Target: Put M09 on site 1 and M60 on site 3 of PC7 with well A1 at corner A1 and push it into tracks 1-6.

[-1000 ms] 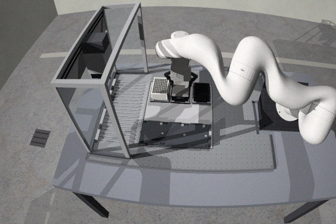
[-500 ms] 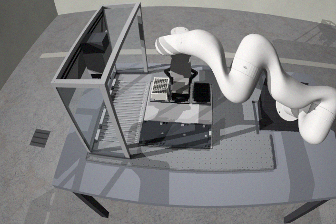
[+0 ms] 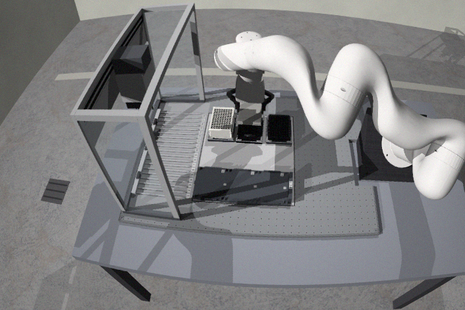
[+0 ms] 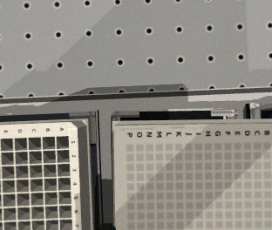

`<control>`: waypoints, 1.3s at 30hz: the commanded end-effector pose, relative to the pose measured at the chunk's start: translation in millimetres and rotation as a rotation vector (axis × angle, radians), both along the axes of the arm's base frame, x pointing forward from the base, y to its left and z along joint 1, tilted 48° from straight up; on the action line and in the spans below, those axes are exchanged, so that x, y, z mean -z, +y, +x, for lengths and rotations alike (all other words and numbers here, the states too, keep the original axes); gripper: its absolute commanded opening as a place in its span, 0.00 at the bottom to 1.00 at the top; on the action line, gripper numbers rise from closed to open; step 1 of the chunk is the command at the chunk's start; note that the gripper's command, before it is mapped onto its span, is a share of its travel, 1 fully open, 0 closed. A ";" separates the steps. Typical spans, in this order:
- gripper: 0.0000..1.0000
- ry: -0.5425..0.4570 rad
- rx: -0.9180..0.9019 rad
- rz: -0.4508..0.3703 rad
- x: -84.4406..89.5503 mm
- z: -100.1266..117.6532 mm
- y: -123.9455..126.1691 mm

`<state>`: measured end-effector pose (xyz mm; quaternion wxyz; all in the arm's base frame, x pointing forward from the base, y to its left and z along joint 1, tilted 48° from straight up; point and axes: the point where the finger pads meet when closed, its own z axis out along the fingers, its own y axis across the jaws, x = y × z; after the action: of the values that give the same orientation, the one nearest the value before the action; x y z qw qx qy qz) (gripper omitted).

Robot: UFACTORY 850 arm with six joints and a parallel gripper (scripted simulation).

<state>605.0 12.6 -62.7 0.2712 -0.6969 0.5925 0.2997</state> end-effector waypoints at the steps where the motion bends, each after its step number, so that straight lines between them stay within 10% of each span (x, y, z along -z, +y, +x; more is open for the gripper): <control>1: 0.00 -0.002 0.001 -0.001 -4.4 1.3 -4.7; 27: 0.00 -0.002 0.001 -0.001 -20.9 3.7 -22.7; 39: 0.00 -0.008 -0.005 0.000 -55.3 17.2 10.9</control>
<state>616.1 11.8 -21.2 0.2725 -0.6994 0.5893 0.2989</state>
